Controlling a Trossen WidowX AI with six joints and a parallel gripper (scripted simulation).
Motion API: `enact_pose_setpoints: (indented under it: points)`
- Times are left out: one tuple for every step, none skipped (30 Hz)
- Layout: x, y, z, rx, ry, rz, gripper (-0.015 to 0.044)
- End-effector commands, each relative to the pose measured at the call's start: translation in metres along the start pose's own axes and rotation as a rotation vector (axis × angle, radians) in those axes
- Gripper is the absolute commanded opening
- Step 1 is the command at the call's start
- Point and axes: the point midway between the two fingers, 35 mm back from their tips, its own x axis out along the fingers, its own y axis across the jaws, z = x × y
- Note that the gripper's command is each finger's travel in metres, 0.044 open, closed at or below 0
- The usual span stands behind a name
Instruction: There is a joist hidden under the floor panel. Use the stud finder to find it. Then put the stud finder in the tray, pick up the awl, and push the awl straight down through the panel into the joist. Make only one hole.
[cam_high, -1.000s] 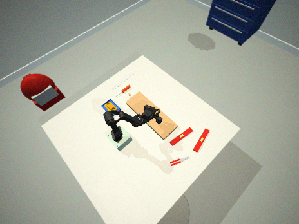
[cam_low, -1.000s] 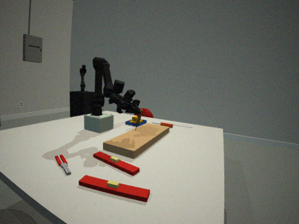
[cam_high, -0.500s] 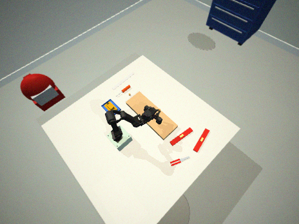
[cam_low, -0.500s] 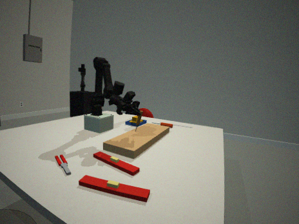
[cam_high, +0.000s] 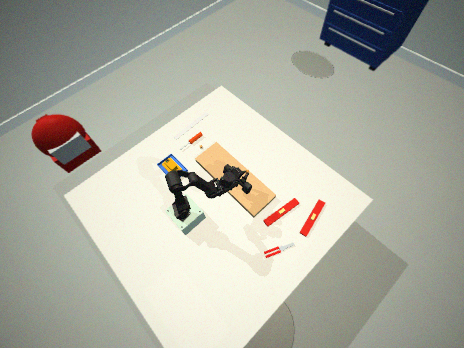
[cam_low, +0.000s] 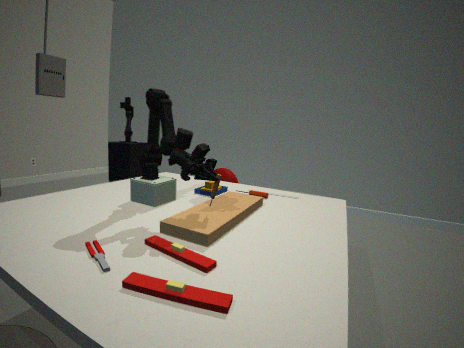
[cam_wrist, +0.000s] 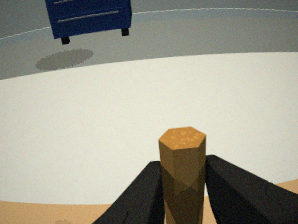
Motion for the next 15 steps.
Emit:
enact_pose_setpoints:
  points:
    - [0.000, -0.001, -0.002, 0.005, 0.001, -0.004, 0.0000]
    - [0.001, -0.001, -0.003, 0.005, 0.001, -0.004, 0.0000]
    - [0.001, -0.001, -0.004, 0.005, 0.001, -0.004, 0.0000]
    - [0.001, -0.001, -0.005, 0.005, 0.001, -0.004, 0.0000]
    - [0.002, -0.001, -0.006, 0.005, 0.001, -0.004, 0.0000]
    - [0.002, -0.001, -0.007, 0.005, 0.001, -0.004, 0.0000]
    - [0.003, -0.001, -0.009, 0.005, 0.001, -0.004, 0.0000]
    - [0.004, -0.001, -0.010, 0.005, 0.001, -0.004, 0.0000]
    - [0.004, -0.001, -0.012, 0.005, 0.001, -0.004, 0.0000]
    - [0.005, -0.001, -0.013, 0.005, 0.001, -0.004, 0.0000]
    - [0.005, -0.001, -0.015, 0.005, 0.001, -0.004, 0.0000]
    - [0.006, -0.001, -0.016, 0.005, 0.001, -0.004, 0.0000]
    - [0.006, -0.001, -0.018, 0.005, 0.001, -0.004, 0.0000]
    - [0.007, -0.001, -0.019, 0.005, 0.001, -0.004, 0.0000]
    - [0.007, -0.001, -0.021, 0.005, 0.001, -0.004, 0.0000]
